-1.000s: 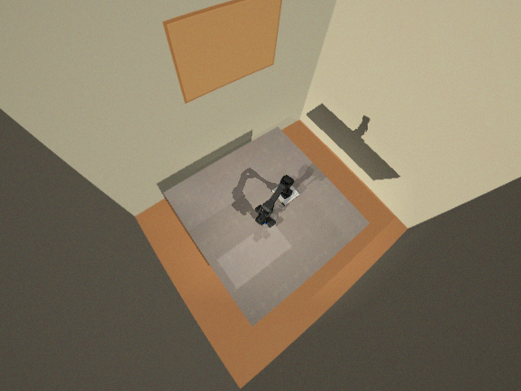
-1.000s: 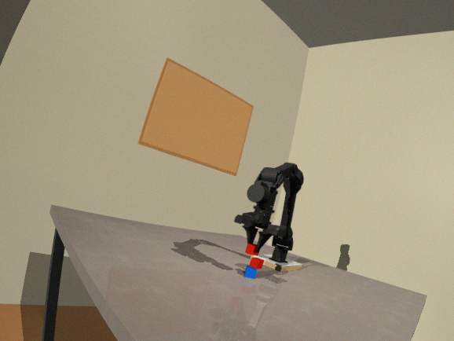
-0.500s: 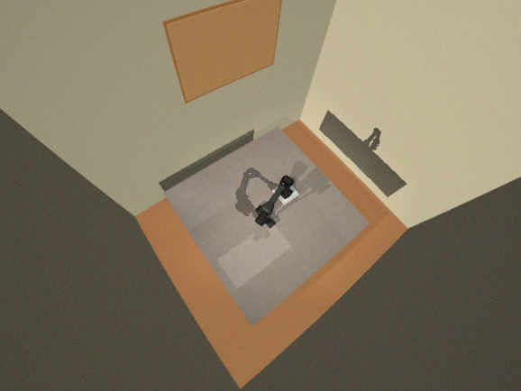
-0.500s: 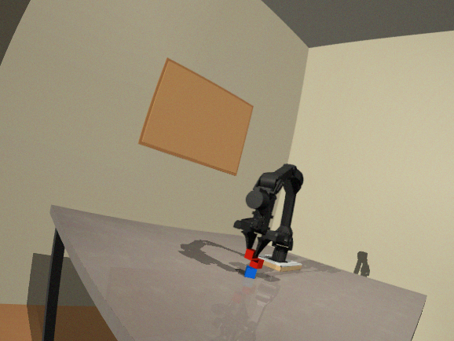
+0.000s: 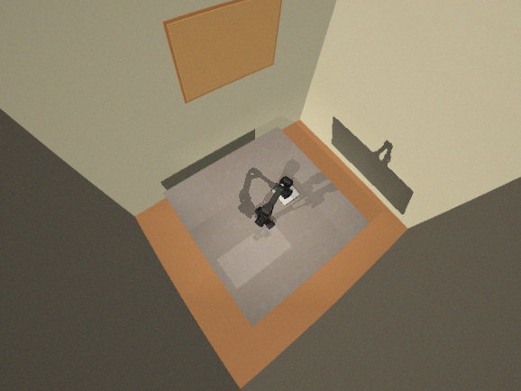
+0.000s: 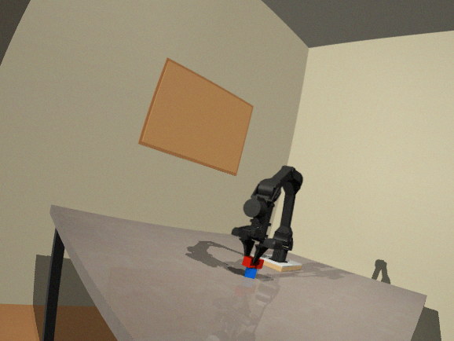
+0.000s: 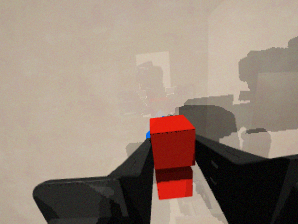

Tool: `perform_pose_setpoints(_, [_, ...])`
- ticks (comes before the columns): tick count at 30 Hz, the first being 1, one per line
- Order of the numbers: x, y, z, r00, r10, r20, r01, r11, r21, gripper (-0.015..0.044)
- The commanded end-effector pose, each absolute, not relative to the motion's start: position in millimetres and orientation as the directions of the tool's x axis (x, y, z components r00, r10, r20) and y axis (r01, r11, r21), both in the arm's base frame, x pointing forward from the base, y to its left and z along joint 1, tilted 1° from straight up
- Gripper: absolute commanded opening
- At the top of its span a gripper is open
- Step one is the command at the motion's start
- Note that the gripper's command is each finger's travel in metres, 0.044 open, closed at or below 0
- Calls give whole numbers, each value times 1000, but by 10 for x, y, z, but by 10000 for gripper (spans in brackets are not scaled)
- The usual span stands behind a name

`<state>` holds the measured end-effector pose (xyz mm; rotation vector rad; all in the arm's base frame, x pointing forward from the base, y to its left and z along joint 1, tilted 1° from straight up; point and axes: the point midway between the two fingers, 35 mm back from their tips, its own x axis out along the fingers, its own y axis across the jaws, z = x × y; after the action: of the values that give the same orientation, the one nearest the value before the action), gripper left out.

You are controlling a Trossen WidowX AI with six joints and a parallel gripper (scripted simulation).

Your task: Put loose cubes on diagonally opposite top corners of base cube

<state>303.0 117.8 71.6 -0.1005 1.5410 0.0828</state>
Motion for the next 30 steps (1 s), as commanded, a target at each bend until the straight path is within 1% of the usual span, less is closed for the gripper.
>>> perform_pose_setpoints(1, [3035,1182,685,28,-8,-1000,-120,993,-11,105])
perform_pose_setpoints(21, [3035,1182,671,28,-8,-1000,-124,992,-11,105])
perform_pose_setpoints(25, [3035,1182,671,28,-8,-1000,-124,992,-11,205])
perform_pose_setpoints(30, [3035,1182,671,28,-8,-1000,-124,992,-11,205])
